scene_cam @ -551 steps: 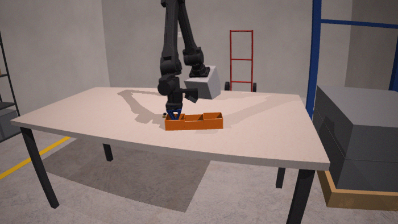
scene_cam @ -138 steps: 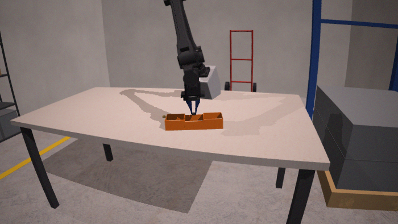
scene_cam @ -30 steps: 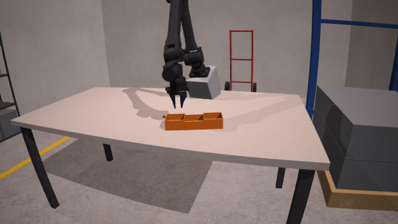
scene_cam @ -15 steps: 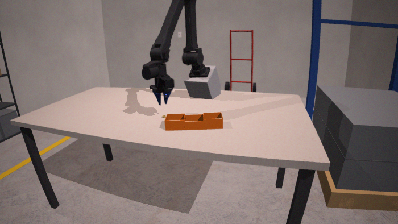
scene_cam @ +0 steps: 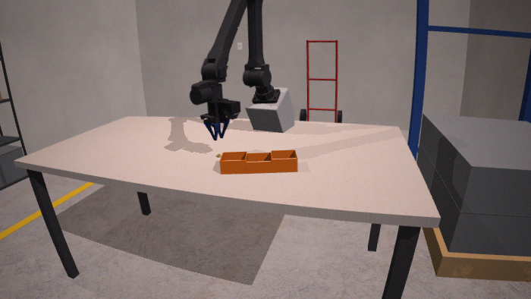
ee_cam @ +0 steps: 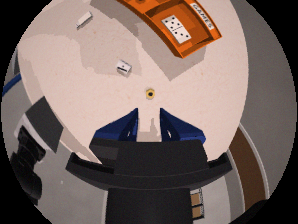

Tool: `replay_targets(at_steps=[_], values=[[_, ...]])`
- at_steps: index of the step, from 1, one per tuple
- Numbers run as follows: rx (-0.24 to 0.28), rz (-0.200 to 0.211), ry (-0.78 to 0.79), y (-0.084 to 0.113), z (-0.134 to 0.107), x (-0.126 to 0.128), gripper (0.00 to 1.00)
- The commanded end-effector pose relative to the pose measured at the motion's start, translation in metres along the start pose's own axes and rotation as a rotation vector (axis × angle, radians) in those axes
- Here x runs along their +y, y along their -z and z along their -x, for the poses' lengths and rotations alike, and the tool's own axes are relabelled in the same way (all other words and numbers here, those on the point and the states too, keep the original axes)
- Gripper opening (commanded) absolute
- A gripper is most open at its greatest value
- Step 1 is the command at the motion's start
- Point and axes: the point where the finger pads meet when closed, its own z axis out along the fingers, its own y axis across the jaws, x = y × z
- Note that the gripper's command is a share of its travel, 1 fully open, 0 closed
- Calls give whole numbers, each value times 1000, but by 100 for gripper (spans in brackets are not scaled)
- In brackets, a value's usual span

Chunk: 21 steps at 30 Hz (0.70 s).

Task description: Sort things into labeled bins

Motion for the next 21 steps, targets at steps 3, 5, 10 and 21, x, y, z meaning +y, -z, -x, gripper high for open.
replay_targets(at_steps=[3, 5, 10, 21], values=[[-16, -76, 82, 18, -1, -27, 30], [-15, -66, 82, 17, -3, -23, 30], [-19, -60, 89, 14, 0, -18, 30], [-15, -43, 79, 10, -1, -15, 30]])
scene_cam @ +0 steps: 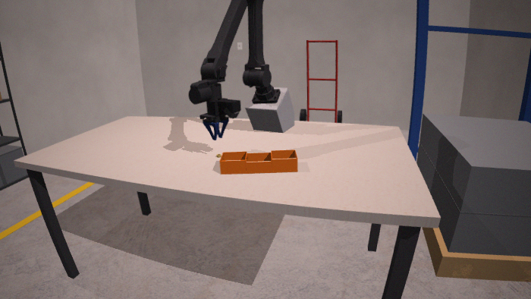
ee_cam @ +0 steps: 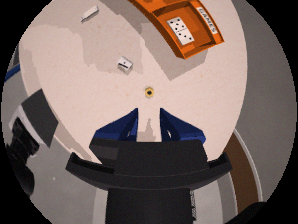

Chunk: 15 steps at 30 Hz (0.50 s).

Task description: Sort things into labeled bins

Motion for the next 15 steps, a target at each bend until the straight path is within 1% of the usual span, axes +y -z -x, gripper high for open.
replay_targets(at_steps=[1, 6, 7, 9, 10, 15], values=[[-6, -35, 2, 8, 1, -14, 30], [-6, -35, 2, 8, 1, -14, 30], [-4, -51, 4, 12, -3, -15, 30], [-4, -51, 4, 12, -3, -15, 30], [-6, -35, 2, 8, 0, -14, 30], [-6, -35, 2, 8, 1, -14, 30]])
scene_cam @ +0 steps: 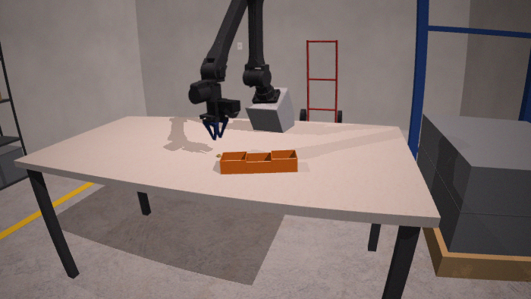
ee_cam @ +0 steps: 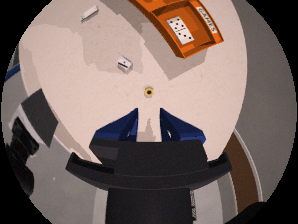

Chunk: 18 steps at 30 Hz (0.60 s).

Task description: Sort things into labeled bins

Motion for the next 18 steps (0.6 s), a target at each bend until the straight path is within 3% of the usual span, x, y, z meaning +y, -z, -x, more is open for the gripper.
replay_targets(at_steps=[1, 7, 11, 18], values=[[-5, -10, 1, -5, 0, -2, 30], [-9, -8, 0, -29, 5, 0, 30], [-8, -21, -1, -35, 4, -8, 30], [-5, -7, -1, -59, 3, 0, 30]])
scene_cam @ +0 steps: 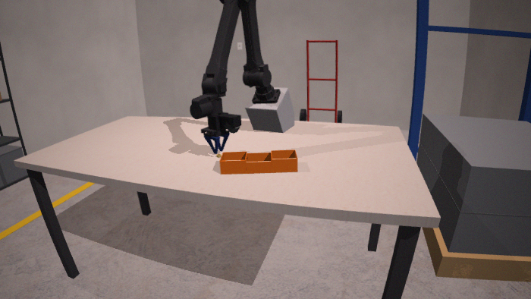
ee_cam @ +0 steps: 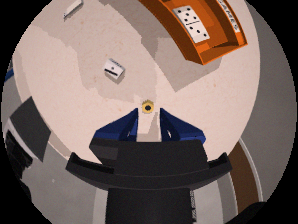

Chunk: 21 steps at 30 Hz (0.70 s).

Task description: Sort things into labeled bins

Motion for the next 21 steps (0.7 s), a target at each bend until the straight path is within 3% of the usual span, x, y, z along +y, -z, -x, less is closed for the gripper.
replay_targets(at_steps=[1, 7, 21], values=[[-1, 1, -4, -6, 2, 2, 30], [-5, -27, 1, -10, 5, -15, 30], [-2, -22, -3, -15, 2, -15, 30]])
